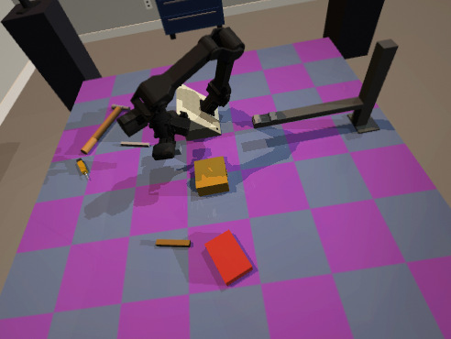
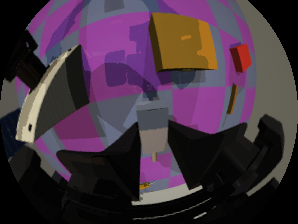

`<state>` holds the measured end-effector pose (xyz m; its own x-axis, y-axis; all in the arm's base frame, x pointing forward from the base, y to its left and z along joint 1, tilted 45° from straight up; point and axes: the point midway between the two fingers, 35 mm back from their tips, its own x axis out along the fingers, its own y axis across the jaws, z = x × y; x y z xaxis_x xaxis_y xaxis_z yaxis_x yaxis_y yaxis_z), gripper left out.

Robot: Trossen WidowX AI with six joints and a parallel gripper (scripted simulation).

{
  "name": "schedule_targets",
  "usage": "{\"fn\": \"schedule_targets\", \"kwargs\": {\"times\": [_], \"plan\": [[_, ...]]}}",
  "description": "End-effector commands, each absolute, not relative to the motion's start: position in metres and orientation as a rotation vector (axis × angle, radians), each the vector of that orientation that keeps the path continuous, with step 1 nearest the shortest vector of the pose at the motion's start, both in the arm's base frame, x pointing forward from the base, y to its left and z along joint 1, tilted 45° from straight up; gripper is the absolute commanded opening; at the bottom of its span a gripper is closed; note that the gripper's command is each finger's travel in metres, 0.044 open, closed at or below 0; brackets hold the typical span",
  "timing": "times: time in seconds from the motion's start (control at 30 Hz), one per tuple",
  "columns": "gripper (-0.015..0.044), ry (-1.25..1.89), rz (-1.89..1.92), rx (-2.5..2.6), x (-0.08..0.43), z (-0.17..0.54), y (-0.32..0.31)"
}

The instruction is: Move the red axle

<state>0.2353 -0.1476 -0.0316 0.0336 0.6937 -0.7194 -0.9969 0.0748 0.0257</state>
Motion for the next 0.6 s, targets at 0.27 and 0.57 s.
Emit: {"fn": "schedule_targets", "kwargs": {"times": [0.27, 0.57], "plan": [[0.0, 0.617, 1.45, -0.668, 0.26, -0.006, -0.13], [0.0, 0.614, 1.449, -0.69, 0.294, 0.039, -0.09]]}}
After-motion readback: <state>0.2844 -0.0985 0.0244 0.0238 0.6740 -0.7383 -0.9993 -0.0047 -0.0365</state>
